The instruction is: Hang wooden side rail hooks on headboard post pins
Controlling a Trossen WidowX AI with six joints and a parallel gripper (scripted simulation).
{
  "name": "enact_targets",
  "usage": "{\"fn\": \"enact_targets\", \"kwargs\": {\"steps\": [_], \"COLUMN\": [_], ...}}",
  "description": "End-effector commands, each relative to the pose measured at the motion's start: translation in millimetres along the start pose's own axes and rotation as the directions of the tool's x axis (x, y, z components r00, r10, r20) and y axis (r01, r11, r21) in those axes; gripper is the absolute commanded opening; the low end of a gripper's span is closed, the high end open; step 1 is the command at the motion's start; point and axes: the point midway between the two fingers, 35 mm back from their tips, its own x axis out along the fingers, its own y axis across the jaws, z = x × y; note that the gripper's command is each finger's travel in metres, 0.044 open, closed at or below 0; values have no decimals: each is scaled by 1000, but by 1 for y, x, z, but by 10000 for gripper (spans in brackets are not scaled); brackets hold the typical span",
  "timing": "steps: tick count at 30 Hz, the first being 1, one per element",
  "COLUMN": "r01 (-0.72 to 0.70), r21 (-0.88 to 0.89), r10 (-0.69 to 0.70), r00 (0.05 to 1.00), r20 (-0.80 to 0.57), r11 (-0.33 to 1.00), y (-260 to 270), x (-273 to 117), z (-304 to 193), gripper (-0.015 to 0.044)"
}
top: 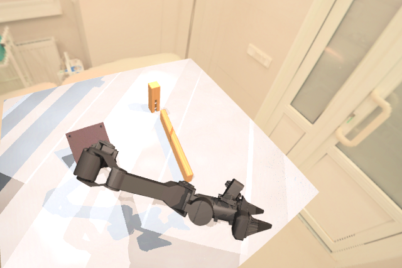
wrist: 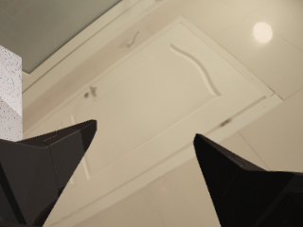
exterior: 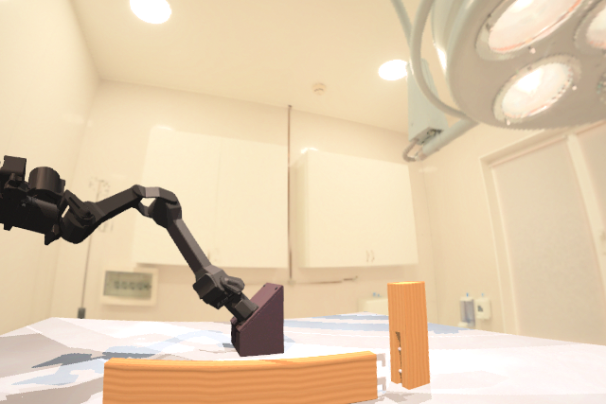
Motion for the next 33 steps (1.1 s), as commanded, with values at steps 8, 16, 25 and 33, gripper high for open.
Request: {"fn": "enact_targets", "kwargs": {"steps": [8, 16, 25, 33], "r01": [-264, -446, -617, -719], "r21": [29, 1, -87, -211], "r10": [261, 440, 614, 738], "r00": [962, 882, 741, 576], "r20": [81, 169, 273, 352], "r11": [964, 895, 782, 662], "y": [112, 186, 256, 304], "x": [-15, -46, -101, -165], "z": [51, 100, 158, 204], "gripper": [440, 440, 440, 440]}}
